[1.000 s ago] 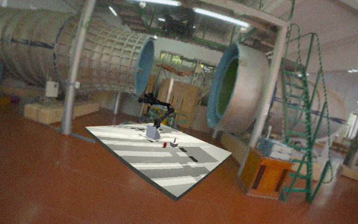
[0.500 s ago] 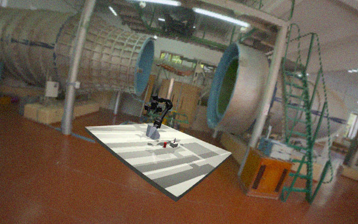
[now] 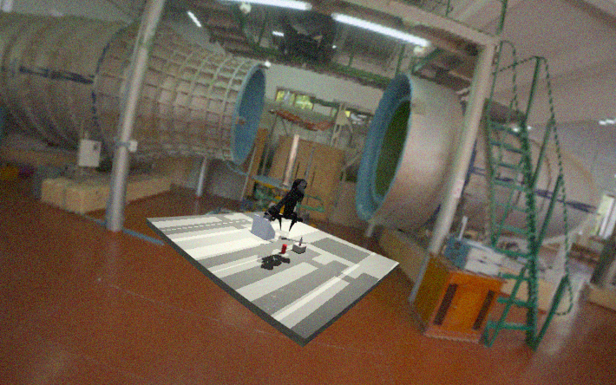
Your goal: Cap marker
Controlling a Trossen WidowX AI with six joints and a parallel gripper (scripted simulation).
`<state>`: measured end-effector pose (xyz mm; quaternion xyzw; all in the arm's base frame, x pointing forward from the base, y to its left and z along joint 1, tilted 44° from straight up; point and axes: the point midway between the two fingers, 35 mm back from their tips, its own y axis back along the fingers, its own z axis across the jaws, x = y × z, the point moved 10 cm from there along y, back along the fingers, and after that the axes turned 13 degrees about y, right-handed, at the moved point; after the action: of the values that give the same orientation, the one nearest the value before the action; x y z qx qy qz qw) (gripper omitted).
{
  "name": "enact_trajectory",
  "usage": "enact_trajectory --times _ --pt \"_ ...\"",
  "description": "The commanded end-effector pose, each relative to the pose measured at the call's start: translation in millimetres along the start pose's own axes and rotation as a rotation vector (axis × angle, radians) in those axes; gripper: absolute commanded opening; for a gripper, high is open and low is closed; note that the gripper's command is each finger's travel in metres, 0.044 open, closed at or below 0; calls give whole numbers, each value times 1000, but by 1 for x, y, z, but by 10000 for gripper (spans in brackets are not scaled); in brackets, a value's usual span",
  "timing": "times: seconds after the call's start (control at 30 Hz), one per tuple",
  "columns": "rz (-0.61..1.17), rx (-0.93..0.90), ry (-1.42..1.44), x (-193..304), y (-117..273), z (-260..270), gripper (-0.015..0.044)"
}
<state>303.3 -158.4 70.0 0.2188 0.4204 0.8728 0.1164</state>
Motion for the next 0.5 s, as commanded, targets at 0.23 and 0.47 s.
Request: enact_trajectory --times 0.23,0.47 --pt "155 8 -20 0 -53 28 243" --pt "155 7 -20 4 -69 28 243"
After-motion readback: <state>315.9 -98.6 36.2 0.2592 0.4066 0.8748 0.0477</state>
